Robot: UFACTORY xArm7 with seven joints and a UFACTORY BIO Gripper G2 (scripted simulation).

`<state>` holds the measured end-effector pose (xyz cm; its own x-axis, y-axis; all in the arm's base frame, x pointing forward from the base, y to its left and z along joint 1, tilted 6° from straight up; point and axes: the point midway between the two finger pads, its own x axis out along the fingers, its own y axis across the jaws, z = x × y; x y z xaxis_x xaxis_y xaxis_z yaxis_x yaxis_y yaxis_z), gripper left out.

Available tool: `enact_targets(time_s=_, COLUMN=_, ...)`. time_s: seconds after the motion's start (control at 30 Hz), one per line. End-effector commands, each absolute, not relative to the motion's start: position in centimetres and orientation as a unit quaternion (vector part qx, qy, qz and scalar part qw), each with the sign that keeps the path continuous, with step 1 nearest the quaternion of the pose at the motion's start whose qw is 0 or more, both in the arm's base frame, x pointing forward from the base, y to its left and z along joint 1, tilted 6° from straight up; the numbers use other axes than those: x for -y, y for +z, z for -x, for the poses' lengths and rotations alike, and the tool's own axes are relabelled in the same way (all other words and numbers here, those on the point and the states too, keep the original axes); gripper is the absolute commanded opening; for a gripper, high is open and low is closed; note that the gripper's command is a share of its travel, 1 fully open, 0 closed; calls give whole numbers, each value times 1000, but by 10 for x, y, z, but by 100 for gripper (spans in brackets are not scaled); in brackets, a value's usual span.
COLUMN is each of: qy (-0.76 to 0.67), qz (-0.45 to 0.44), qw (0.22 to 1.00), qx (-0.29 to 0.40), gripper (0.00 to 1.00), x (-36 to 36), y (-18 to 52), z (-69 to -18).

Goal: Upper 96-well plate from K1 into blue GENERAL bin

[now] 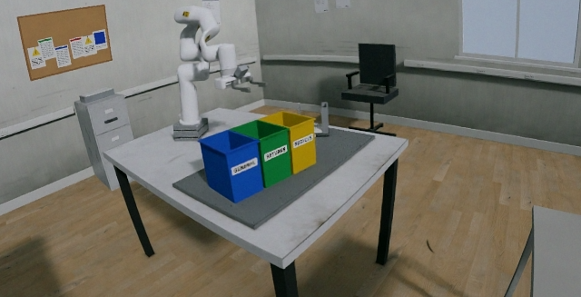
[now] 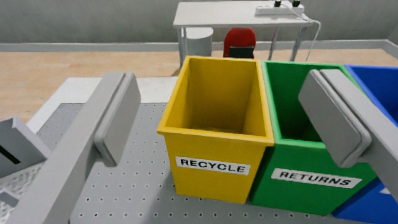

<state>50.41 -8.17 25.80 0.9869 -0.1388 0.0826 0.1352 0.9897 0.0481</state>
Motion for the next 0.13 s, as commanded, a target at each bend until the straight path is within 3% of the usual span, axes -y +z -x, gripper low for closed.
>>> enact_targets(time_s=0.0, qy=-69, qz=-21, qw=996, qx=44, gripper=18, x=82, y=259, z=-504)
enact_targets(time_s=0.1, qy=-69, qz=-21, qw=996, qx=44, gripper=18, x=82, y=259, z=-504)
